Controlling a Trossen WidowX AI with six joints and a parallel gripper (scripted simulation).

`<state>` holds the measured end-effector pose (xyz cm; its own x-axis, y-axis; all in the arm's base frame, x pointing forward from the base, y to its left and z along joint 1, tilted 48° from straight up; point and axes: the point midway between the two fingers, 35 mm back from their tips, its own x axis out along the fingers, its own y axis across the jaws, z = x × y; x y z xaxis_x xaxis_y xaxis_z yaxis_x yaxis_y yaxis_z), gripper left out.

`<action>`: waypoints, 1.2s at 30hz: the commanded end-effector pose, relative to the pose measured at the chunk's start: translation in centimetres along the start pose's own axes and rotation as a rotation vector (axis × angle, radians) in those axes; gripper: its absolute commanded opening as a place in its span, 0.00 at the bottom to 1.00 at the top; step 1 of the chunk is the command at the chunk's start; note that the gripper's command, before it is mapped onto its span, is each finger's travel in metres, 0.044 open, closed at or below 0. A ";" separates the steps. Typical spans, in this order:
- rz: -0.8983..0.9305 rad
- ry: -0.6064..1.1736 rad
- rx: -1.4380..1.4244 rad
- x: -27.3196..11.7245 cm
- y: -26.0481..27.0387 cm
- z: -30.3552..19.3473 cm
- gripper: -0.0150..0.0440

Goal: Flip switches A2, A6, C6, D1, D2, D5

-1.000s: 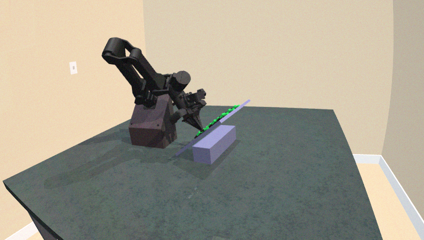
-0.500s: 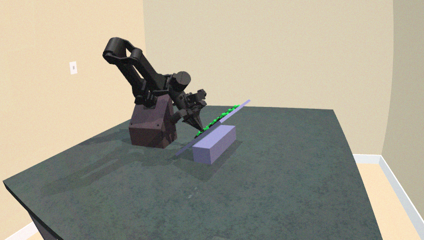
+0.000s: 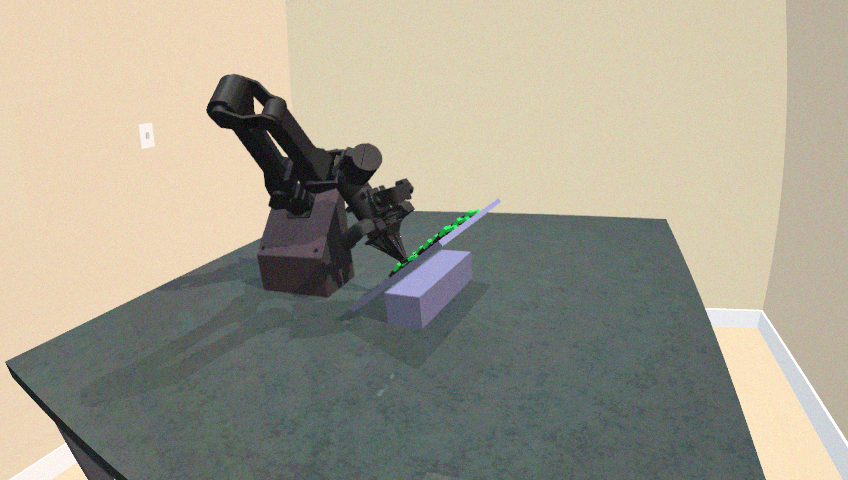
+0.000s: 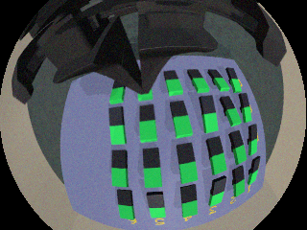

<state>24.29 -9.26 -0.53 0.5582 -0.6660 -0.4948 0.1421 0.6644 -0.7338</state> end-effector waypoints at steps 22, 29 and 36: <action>0.004 -0.027 -0.003 -6.3 0.0 0.0 0.25; 0.010 -0.026 -0.009 -6.5 0.7 0.9 0.25; 0.008 -0.027 0.001 -7.1 4.1 4.8 0.25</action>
<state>23.53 -1.81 2.31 0.5769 -0.6504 -0.4941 0.1273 0.6691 -0.7322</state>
